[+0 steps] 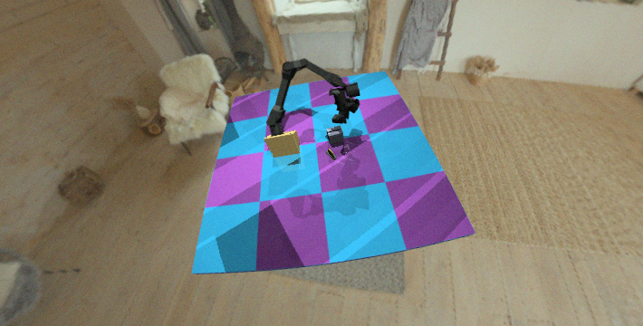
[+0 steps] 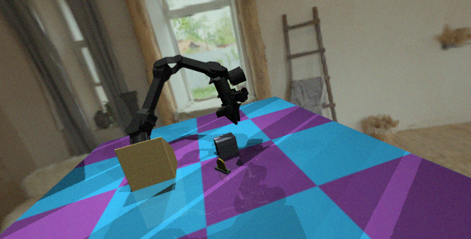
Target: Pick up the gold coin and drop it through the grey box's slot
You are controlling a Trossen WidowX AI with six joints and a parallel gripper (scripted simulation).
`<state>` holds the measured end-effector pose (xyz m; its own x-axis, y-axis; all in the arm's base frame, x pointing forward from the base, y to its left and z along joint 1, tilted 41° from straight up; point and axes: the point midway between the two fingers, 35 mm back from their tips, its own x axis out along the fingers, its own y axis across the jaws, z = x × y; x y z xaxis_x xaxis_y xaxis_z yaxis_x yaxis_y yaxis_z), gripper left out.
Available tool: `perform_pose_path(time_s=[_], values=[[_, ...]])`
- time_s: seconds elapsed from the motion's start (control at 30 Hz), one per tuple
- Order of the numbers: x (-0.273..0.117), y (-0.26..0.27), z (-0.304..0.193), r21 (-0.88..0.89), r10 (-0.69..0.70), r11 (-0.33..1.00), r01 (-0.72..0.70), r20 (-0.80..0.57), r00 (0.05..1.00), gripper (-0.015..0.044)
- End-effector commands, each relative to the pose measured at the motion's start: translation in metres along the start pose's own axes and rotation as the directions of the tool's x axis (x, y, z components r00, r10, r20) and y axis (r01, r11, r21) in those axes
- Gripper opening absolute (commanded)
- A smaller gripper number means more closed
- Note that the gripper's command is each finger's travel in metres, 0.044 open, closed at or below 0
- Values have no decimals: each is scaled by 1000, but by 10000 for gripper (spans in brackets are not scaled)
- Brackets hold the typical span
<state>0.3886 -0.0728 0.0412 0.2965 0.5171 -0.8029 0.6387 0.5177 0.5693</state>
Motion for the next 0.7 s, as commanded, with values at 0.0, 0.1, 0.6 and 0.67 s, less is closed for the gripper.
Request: perform_pose_path(time_s=[0.0,0.1,0.6,0.67], values=[[-1,-67,1,154,-45,987,54,-63,997,161],[-4,-117,-6,274,-49,958,81,-119,992,161],[27,-179,-28,404,-21,909,98,-190,982,161],[29,-179,-28,404,-21,909,98,-190,982,161]])
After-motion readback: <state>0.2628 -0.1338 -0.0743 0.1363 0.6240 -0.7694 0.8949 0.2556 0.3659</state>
